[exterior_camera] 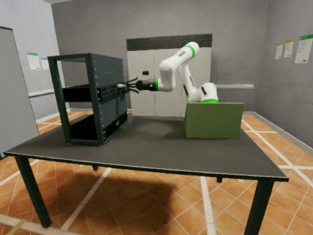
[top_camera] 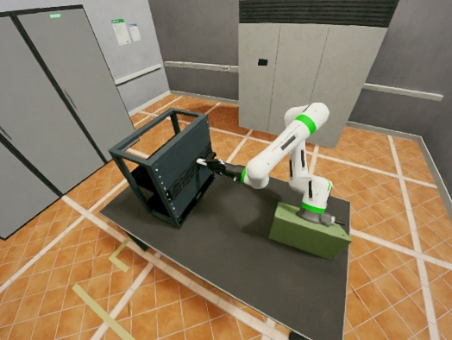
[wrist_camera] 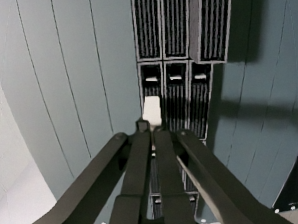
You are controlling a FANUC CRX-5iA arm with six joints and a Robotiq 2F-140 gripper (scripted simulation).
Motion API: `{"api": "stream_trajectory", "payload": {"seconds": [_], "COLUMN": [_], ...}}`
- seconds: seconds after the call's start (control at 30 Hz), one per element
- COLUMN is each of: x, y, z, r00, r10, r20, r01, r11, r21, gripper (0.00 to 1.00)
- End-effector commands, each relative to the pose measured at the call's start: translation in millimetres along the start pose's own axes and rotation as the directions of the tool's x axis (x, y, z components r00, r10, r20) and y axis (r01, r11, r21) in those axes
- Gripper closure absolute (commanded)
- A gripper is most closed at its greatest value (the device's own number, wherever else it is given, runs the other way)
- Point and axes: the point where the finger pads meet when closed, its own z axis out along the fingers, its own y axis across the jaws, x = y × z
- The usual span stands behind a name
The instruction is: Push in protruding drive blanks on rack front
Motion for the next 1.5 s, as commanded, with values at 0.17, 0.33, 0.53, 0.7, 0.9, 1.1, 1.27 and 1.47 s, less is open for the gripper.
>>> {"api": "stream_trajectory", "payload": {"seconds": [0.17,0.33,0.53,0.7,0.9,1.1,1.27,1.47], "x": [0,0,0,0,0,0,0,0], "y": [-1,-1,-1,-1,-1,-1,-1,-1], "z": [0,0,0,0,0,0,-11,-33], "r00": [1.000,1.000,1.000,1.000,1.000,1.000,1.000,1.000], "r10": [0.001,0.001,0.001,0.001,0.001,0.001,0.001,0.001], "r20": [0.000,0.000,0.000,0.000,0.000,0.000,0.000,0.000], "r01": [-0.001,-0.001,-0.001,-0.001,-0.001,-0.001,-0.001,-0.001], "r11": [1.000,1.000,1.000,1.000,1.000,1.000,1.000,1.000], "r21": [0.002,0.002,0.002,0.002,0.002,0.002,0.002,0.002], "gripper": [0.90,0.90,0.90,0.90,0.90,0.90,0.90,0.90]}}
